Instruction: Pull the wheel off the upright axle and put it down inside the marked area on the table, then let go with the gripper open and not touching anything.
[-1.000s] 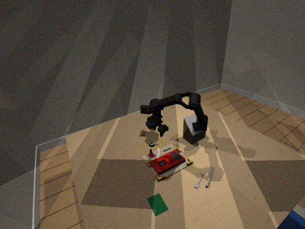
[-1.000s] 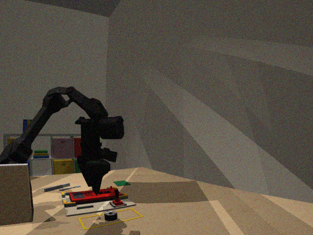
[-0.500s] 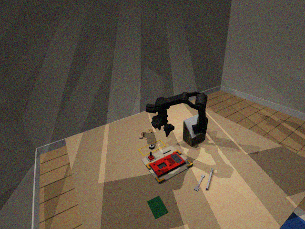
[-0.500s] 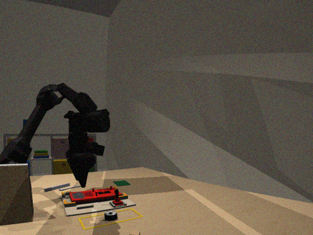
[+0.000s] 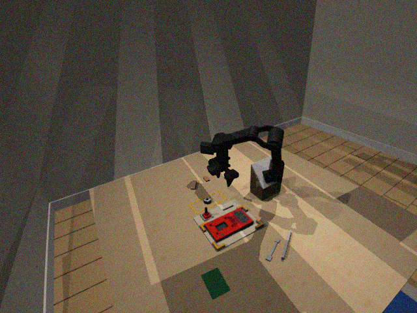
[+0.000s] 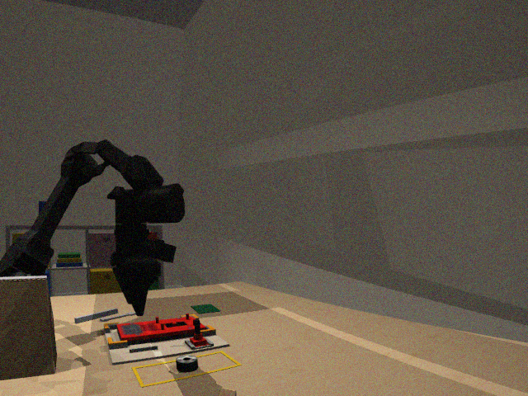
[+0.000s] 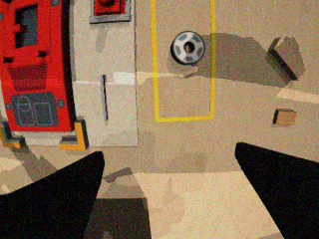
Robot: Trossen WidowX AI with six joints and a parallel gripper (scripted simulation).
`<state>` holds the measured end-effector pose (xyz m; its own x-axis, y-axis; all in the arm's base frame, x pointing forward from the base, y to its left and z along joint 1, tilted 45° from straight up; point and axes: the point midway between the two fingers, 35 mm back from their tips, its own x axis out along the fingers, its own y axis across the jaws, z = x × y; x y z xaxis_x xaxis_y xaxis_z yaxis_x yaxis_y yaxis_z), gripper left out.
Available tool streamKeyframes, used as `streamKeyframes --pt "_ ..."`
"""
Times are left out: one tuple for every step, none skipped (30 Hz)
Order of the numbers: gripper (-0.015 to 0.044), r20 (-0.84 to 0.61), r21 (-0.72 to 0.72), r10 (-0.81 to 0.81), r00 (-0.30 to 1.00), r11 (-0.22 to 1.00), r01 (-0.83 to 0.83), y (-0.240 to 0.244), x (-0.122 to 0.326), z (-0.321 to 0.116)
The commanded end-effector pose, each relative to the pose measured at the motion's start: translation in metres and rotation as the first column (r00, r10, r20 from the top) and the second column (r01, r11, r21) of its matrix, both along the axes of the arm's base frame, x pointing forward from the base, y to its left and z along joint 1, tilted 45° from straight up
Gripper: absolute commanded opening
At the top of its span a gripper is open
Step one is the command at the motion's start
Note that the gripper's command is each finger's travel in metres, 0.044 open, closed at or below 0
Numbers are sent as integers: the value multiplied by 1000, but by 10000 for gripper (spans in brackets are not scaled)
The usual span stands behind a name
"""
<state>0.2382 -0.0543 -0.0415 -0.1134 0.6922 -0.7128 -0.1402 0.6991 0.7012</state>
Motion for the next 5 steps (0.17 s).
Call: streamKeyframes --pt "440 0 -2 6 1000 1000 -6 0 -1 0" --pt "440 0 -2 6 1000 1000 -6 0 -1 0" --pt "440 0 -2 6 1000 1000 -6 0 -1 0" --pt "440 0 -2 6 1000 1000 -6 0 -1 0" --pt "440 0 -2 6 1000 1000 -6 0 -1 0"
